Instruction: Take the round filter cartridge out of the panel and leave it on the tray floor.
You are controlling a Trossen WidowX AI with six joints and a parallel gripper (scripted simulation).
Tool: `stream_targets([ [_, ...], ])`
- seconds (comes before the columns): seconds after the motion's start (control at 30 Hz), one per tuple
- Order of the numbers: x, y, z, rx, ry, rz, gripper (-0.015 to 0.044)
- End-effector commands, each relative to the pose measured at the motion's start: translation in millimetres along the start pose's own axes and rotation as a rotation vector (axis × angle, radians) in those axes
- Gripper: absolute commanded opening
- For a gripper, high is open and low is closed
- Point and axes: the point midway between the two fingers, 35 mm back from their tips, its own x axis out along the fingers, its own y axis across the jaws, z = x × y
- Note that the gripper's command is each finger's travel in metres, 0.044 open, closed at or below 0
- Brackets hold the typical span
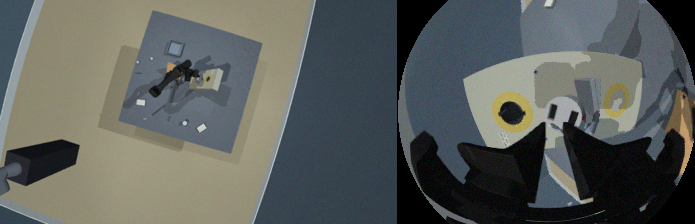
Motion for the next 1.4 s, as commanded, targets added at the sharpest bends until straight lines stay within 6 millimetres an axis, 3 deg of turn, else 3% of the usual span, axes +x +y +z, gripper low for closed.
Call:
stream_targets([
  [0.0,0.1,0.1,0.0,0.000,0.000,0.000,0.0095],
  [0.37,0.5,0.7,-0.7,0.000,0.000,-0.019,0.0095],
  [0.73,2.9,5.9,0.4,0.013,-0.052,-0.333,0.0095],
  [1.37,2.8,5.9,0.6,0.013,-0.054,-0.338,0.0095],
])
